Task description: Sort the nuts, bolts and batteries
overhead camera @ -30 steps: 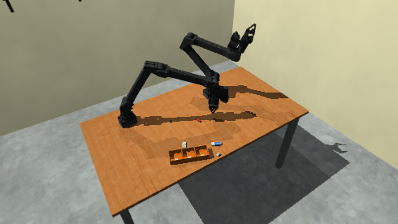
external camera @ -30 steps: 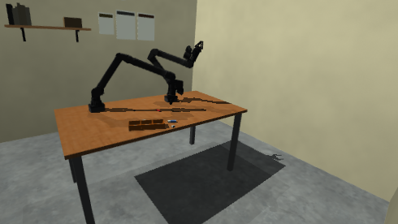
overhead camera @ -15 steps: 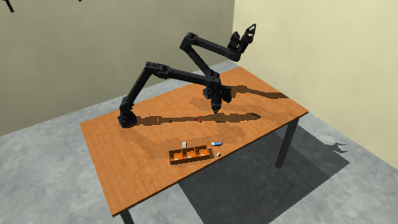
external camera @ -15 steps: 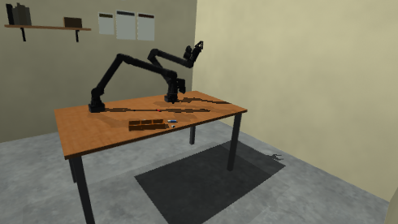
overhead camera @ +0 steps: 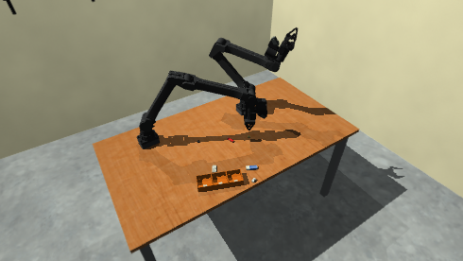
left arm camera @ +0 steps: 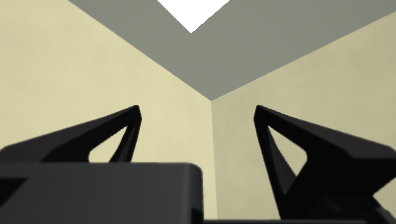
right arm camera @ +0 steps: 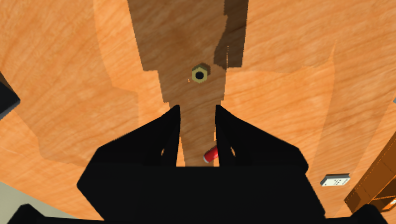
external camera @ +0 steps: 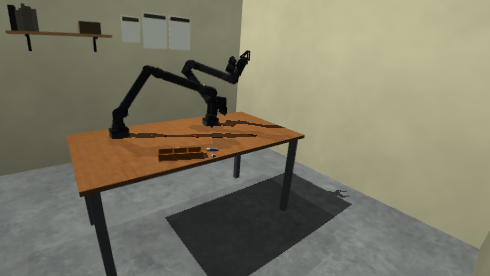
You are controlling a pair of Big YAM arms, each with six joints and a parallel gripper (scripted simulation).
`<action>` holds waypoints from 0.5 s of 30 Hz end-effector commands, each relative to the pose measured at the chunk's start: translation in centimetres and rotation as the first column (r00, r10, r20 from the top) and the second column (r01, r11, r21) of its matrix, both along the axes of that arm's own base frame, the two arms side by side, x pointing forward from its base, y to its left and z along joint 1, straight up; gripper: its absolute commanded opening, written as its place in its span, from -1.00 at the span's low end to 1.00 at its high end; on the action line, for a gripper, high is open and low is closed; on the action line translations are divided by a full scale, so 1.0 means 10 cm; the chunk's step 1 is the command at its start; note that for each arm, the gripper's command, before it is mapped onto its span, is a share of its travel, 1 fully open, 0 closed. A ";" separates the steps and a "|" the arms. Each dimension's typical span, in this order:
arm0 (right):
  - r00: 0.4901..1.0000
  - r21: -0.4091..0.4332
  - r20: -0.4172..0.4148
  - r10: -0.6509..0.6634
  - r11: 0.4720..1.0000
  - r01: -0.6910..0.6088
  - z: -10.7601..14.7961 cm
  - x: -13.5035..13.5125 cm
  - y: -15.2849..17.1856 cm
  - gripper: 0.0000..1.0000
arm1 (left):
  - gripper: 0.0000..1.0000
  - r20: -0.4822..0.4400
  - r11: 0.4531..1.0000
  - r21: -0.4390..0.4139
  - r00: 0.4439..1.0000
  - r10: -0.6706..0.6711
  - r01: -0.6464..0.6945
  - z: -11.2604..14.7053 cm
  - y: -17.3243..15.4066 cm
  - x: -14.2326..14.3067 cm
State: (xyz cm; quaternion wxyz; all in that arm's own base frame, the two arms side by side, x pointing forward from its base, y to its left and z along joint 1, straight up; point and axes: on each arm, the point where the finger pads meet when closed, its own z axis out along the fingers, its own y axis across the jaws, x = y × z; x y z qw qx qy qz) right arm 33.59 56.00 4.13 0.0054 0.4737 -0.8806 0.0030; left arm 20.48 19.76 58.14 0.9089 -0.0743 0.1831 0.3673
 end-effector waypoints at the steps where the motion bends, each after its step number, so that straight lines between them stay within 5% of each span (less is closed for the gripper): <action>1: 0.999 0.064 0.041 -0.006 0.998 0.003 0.32 0.16 0.06 -0.40 | 1.00 0.023 1.000 0.023 1.000 0.017 -0.017 0.05 -0.04 -0.10; 15: 0.999 0.086 0.052 -0.010 0.996 0.006 0.40 0.13 0.19 -0.40 | 1.00 0.023 1.000 0.023 1.000 0.017 -0.017 0.05 -0.04 -0.10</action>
